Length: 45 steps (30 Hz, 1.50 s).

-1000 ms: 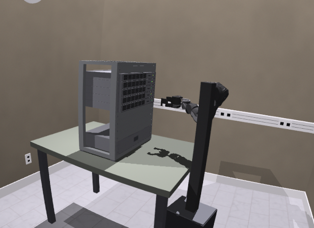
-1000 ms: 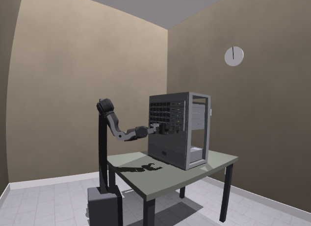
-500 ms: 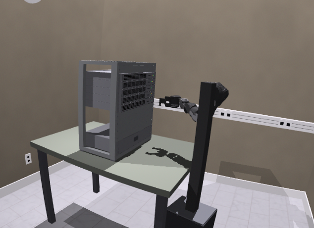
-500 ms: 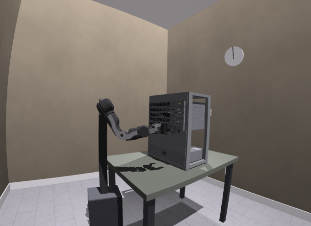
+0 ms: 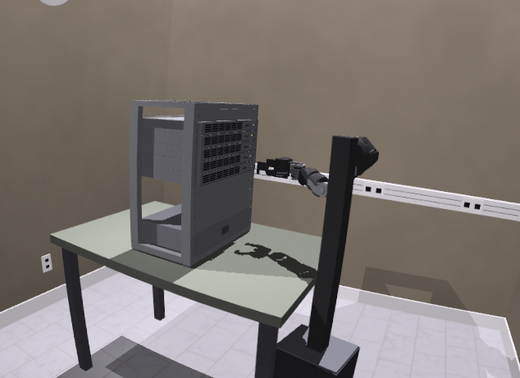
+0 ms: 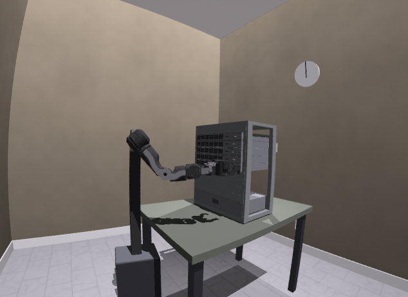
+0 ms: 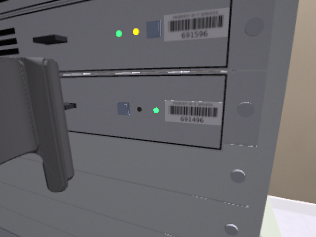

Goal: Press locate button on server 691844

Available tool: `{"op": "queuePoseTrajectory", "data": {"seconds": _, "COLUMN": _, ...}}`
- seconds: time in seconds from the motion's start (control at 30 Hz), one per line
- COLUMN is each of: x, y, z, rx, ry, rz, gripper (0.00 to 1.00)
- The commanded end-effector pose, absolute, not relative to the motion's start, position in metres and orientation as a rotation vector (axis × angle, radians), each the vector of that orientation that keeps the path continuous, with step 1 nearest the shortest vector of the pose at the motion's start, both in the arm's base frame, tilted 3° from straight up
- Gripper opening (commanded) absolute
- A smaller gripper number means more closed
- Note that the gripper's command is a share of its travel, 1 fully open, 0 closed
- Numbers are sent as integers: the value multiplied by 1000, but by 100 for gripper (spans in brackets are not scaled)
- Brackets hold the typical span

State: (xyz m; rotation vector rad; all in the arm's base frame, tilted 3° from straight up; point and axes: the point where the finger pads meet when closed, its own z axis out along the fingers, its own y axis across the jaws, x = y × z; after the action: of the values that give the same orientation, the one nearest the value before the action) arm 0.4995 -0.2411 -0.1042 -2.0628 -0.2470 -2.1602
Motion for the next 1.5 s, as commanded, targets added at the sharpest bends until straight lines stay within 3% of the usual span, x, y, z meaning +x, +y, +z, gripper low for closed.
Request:
{"op": "queuePoseTrajectory", "data": {"seconds": 0.0, "x": 502, "y": -241, "z": -104, "rx": -2064, "ry": -249, "rz": -2175, "gripper": 60}}
{"op": "queuePoseTrajectory", "data": {"seconds": 1.47, "x": 512, "y": -239, "z": -103, "rx": -2064, "ry": -249, "rz": -2175, "gripper": 60}}
